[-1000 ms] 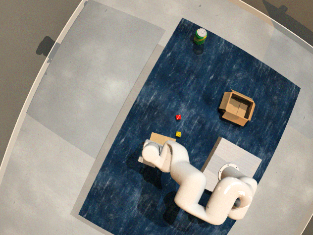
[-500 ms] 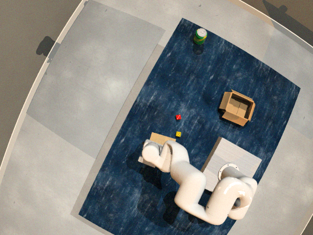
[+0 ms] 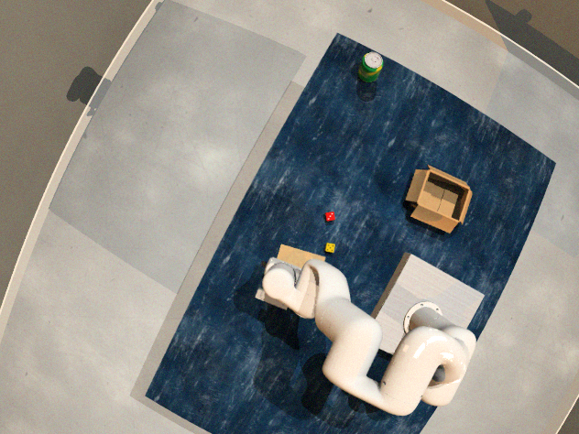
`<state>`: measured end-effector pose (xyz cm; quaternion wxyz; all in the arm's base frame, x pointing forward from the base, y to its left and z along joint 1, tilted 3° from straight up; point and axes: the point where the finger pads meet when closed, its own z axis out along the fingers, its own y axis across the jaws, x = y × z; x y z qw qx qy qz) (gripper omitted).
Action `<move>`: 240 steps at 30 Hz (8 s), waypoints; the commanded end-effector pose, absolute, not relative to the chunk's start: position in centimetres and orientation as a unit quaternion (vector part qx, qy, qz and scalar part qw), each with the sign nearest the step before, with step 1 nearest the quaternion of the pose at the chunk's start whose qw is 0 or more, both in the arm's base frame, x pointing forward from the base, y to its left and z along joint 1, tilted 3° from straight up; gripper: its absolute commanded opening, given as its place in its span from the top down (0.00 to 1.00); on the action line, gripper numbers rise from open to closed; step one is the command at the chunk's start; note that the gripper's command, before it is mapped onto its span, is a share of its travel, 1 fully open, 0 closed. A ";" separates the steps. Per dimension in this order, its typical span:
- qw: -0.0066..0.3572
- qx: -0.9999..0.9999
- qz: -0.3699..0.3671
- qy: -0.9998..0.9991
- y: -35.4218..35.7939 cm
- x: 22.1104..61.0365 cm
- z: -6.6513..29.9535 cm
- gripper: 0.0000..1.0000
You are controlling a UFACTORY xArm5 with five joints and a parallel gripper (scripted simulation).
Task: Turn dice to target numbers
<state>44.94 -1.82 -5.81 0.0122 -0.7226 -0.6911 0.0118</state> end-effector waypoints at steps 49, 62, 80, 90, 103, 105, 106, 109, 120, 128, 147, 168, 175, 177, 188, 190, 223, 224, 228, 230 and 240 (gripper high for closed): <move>0.011 -0.723 0.011 -0.691 -2.1 45.4 3.3 0.00; 0.011 -0.733 0.011 -0.680 -2.7 45.3 3.2 0.00; 0.013 -0.915 0.014 -0.402 -15.3 41.0 2.1 0.00; 0.014 -0.967 0.015 -0.253 -20.6 37.8 1.6 0.00; 0.014 -0.973 0.015 -0.231 -21.3 37.3 1.6 0.58; 0.014 -0.973 0.015 -0.231 -21.3 37.3 1.6 0.58; 0.014 -0.973 0.015 -0.231 -21.3 37.3 1.6 0.58; 0.014 -0.973 0.015 -0.231 -21.3 37.3 1.6 0.58; 0.014 -0.973 0.015 -0.231 -21.3 37.3 1.6 0.58; 0.014 -0.973 0.015 -0.231 -21.3 37.3 1.6 0.58; 0.014 -0.973 0.015 -0.231 -21.3 37.2 0.7 0.58; 0.014 -0.973 0.015 -0.231 -21.2 37.2 -2.0 0.58; 0.014 -0.973 0.015 -0.231 -21.2 37.2 -2.8 0.58; 0.014 -0.973 0.015 -0.231 -21.2 37.1 -3.0 0.58; 0.014 -0.973 0.015 -0.231 -21.1 37.1 -3.6 0.58; 0.014 -0.973 0.015 -0.231 -21.1 37.1 -3.6 0.58; 0.014 -0.973 0.015 -0.231 -21.1 37.1 -3.6 0.58; 0.014 -0.973 0.015 -0.231 -21.1 37.1 -3.6 0.58; 0.014 -0.973 0.015 -0.231 -21.1 37.1 -3.6 0.58; 0.014 -0.973 0.015 -0.231 -21.1 37.1 -3.6 0.58; 0.014 -0.973 0.015 -0.231 -21.2 37.2 -3.6 0.58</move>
